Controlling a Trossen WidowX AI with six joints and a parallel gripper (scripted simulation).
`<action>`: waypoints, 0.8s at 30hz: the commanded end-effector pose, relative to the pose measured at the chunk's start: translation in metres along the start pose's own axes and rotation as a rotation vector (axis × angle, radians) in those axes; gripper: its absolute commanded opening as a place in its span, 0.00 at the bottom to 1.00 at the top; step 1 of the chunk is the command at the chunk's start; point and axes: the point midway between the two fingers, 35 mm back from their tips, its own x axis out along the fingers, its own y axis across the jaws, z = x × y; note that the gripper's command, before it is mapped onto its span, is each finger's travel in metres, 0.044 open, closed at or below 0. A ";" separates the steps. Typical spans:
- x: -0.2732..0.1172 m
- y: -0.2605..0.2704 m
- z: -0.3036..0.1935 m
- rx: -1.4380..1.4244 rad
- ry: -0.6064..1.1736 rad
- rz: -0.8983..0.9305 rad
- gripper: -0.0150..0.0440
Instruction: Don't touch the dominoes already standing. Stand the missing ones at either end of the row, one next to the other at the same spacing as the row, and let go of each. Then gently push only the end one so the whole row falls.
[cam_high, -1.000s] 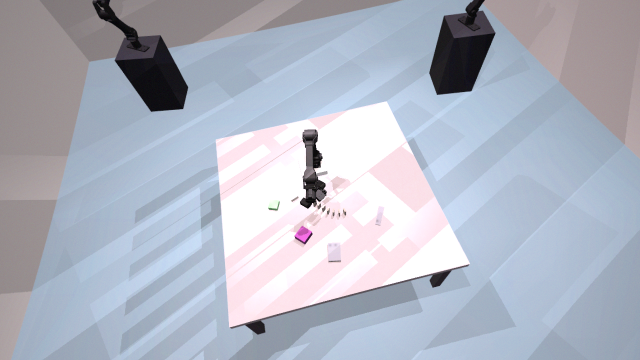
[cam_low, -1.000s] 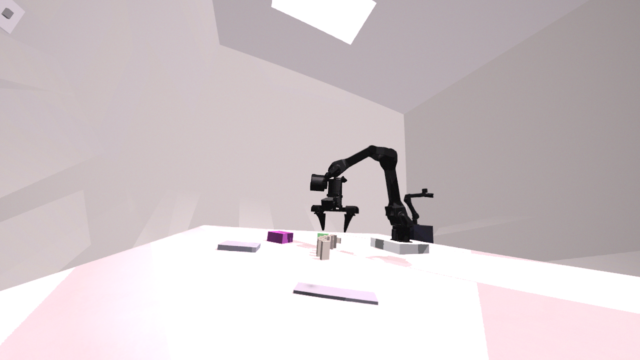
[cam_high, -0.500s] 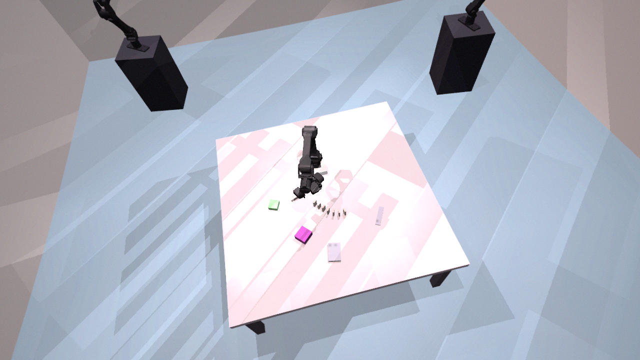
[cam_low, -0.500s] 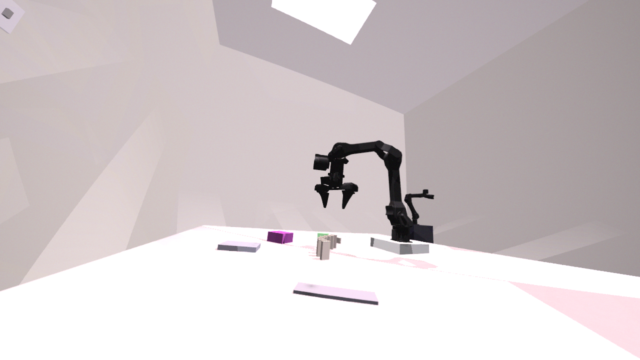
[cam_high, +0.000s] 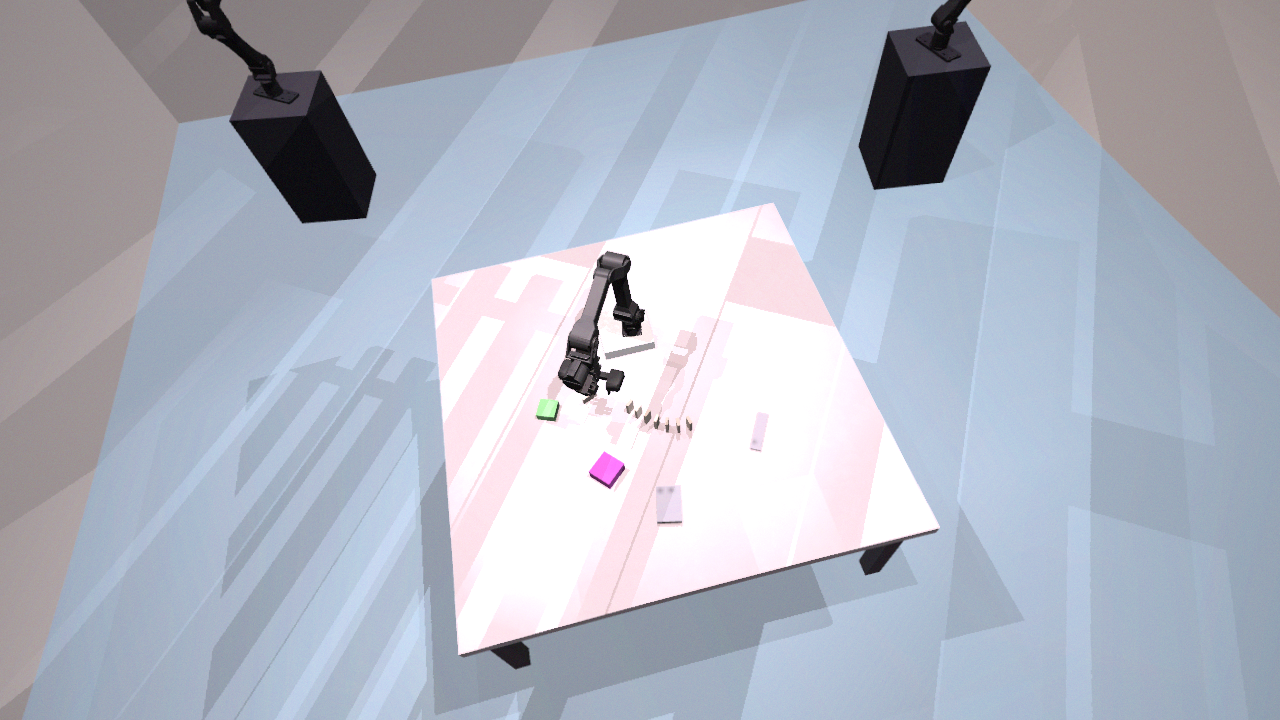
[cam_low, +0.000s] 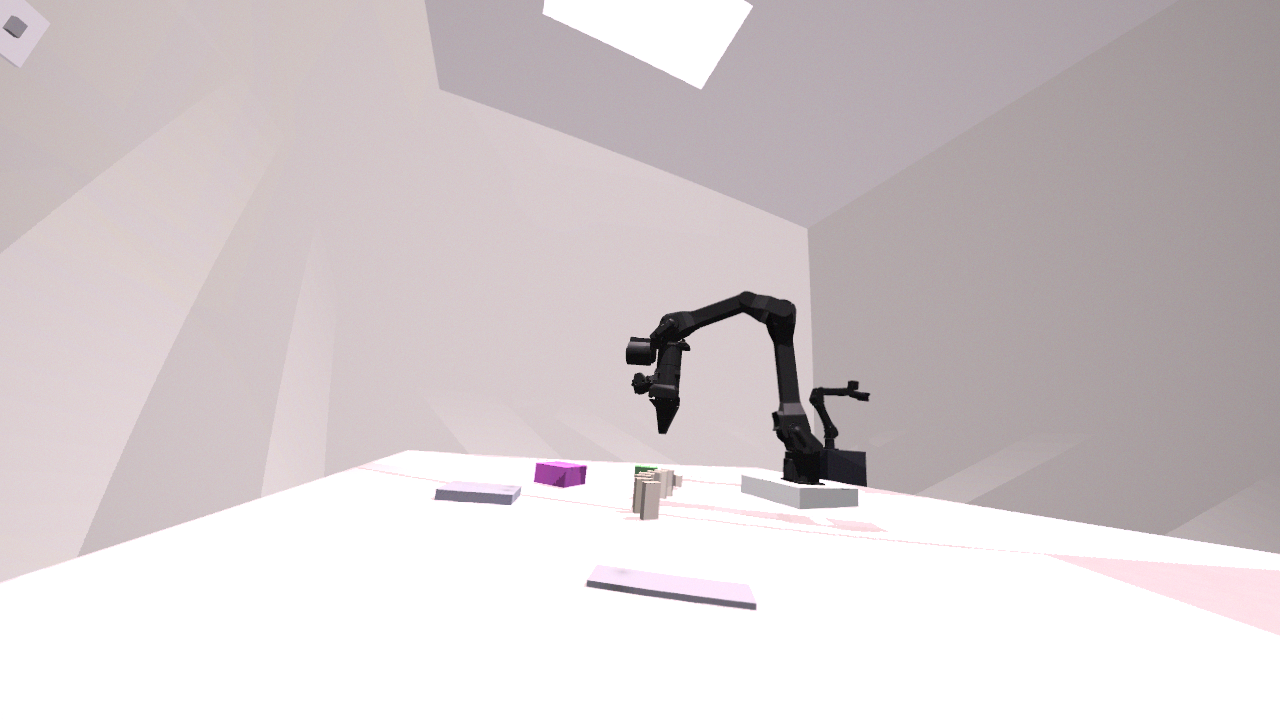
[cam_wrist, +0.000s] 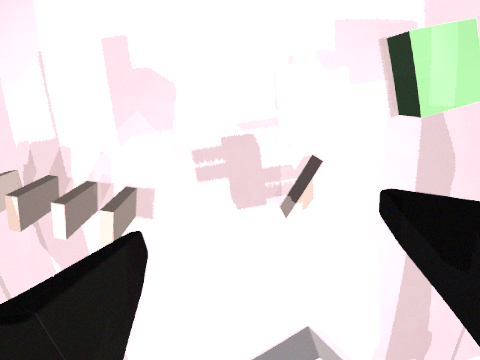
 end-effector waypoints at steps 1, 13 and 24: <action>0.030 -0.053 -0.016 0.660 0.025 -0.016 1.00; 0.031 -0.053 -0.015 0.665 0.025 -0.016 1.00; 0.094 -0.054 -0.016 0.665 0.025 -0.016 1.00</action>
